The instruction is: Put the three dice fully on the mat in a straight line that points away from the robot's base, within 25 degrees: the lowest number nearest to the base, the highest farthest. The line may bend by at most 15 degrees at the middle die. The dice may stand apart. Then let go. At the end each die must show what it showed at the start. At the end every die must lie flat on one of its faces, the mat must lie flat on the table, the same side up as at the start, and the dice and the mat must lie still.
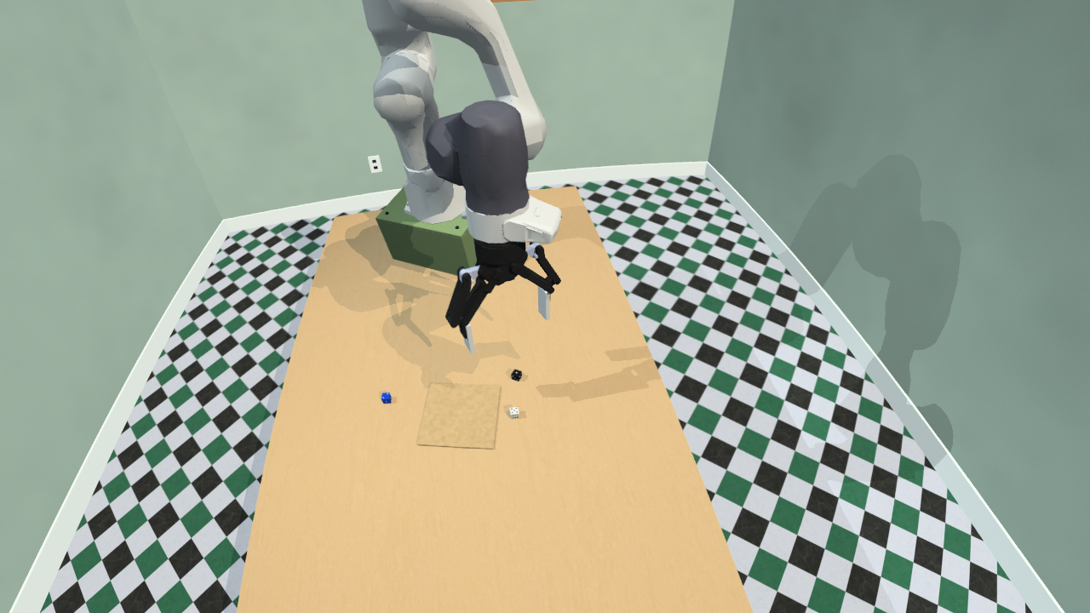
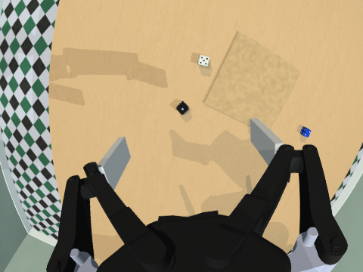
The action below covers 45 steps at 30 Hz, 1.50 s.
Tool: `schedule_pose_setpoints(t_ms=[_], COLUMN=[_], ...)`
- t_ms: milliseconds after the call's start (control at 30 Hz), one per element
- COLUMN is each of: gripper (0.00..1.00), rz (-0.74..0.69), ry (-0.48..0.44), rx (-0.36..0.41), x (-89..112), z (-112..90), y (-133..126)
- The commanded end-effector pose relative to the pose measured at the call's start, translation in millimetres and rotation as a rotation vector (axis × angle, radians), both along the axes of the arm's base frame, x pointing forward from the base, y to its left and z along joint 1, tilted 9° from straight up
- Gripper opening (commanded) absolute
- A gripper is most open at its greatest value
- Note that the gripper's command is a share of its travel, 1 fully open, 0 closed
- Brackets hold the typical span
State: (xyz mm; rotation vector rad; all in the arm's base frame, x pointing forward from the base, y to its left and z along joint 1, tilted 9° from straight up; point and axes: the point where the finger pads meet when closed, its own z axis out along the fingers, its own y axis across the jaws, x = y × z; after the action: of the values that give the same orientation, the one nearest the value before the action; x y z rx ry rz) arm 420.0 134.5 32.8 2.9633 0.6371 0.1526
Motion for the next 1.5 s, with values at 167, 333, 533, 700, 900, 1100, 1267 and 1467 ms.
schedule_pose_setpoints(t_ms=[167, 333, 533, 700, 900, 1100, 1267, 1467], gripper=[1.00, 1.00, 1.00, 1.00, 1.00, 1.00, 1.00, 1.00], rz=[-0.251, -0.342, -0.455, -0.546, -0.669, -0.796, -0.894, -1.027], ry=[-0.048, -0.058, -0.070, -0.080, -0.093, -0.106, -0.117, -0.131], rx=[0.014, 0.024, 0.037, 0.047, 0.061, 0.076, 0.088, 0.105], x=[2.1, 2.5, 3.0, 3.3, 3.7, 4.0, 4.2, 4.5], z=[-0.4, -1.2, -2.3, -3.1, -4.4, -5.7, -6.8, -8.3], y=[-0.6, -1.4, -2.4, -3.2, -4.1, -5.1, -5.7, -6.6])
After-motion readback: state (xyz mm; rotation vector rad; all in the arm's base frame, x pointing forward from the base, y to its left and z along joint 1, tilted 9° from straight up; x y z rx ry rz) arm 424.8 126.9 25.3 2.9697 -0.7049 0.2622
